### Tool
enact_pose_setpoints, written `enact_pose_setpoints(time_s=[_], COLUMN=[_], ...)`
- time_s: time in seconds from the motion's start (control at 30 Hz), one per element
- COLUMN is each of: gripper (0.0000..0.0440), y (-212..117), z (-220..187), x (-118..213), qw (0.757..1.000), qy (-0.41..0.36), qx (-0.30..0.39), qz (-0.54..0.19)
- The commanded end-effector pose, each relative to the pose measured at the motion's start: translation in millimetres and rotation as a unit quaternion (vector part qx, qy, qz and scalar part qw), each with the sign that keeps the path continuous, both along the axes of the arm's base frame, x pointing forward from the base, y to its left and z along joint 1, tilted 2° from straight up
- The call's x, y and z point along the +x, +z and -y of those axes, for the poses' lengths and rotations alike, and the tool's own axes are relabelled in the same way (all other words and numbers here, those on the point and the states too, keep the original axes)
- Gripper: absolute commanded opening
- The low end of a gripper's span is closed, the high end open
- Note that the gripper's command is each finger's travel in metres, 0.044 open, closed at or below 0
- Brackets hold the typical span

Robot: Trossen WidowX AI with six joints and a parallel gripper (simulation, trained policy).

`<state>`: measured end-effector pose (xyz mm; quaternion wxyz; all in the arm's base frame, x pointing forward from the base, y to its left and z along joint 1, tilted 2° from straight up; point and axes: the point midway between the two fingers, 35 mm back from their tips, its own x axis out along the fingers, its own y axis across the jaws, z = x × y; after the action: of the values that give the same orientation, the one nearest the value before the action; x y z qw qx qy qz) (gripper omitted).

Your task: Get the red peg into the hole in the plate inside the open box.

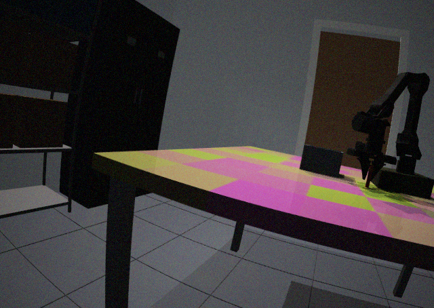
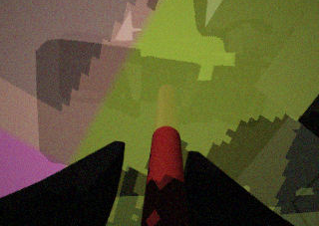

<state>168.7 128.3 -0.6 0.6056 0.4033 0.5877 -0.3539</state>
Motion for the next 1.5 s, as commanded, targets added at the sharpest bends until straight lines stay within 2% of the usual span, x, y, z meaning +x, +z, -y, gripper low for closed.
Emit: enact_pose_setpoints(time_s=[0.0,0.03,0.07,0.8,1.17,1.47], gripper=[0.0032,0.0006,0.0,0.0003,0.0,0.0], y=[-0.1,0.1,0.2,73.9,116.9,129.0], z=[-0.8,-0.6,-0.4,19.7,42.0,75.2], x=[0.6,1.1,1.6,50.6,87.0,112.3], qw=[1.0,1.0,1.0,0.991,0.985,0.984], qy=[0.008,0.01,0.01,0.092,0.094,0.071], qx=[0.006,0.008,0.009,-0.048,-0.076,-0.092], qz=[-0.013,-0.016,-0.019,0.089,0.127,0.131])
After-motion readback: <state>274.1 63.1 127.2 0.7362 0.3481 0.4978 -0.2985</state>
